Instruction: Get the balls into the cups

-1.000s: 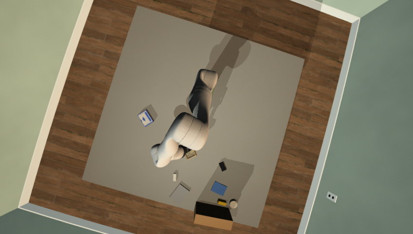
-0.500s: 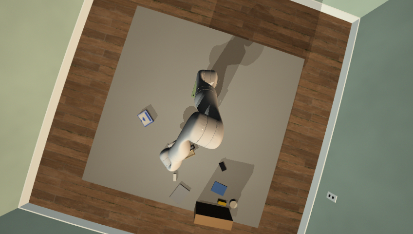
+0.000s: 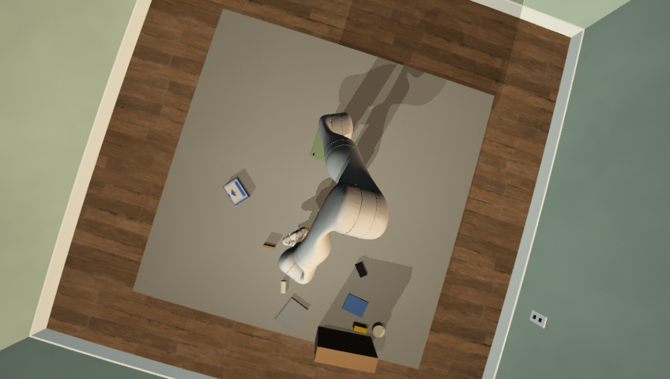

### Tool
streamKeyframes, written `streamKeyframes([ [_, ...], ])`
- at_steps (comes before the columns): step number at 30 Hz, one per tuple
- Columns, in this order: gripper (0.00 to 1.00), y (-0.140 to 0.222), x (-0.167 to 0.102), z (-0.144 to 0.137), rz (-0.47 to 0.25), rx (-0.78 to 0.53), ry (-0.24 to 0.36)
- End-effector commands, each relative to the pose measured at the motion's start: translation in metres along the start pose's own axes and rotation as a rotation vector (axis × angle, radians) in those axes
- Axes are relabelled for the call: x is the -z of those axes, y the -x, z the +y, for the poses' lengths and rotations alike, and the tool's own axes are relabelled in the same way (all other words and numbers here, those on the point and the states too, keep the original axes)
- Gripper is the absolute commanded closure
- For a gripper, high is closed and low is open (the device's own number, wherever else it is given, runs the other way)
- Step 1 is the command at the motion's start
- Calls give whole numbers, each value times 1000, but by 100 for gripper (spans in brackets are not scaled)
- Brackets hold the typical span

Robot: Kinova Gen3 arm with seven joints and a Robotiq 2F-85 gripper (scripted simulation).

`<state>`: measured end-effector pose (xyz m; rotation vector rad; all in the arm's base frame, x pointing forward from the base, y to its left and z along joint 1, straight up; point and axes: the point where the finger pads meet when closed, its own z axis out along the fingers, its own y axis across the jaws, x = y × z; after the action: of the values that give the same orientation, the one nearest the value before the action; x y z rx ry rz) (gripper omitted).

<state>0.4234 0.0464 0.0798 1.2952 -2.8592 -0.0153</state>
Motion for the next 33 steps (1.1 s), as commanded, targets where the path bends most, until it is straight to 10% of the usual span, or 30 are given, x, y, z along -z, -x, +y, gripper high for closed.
streamKeyframes([
  [1, 26, 3, 1, 2, -1, 7, -2],
  [33, 26, 3, 1, 2, 25, 7, -7],
])
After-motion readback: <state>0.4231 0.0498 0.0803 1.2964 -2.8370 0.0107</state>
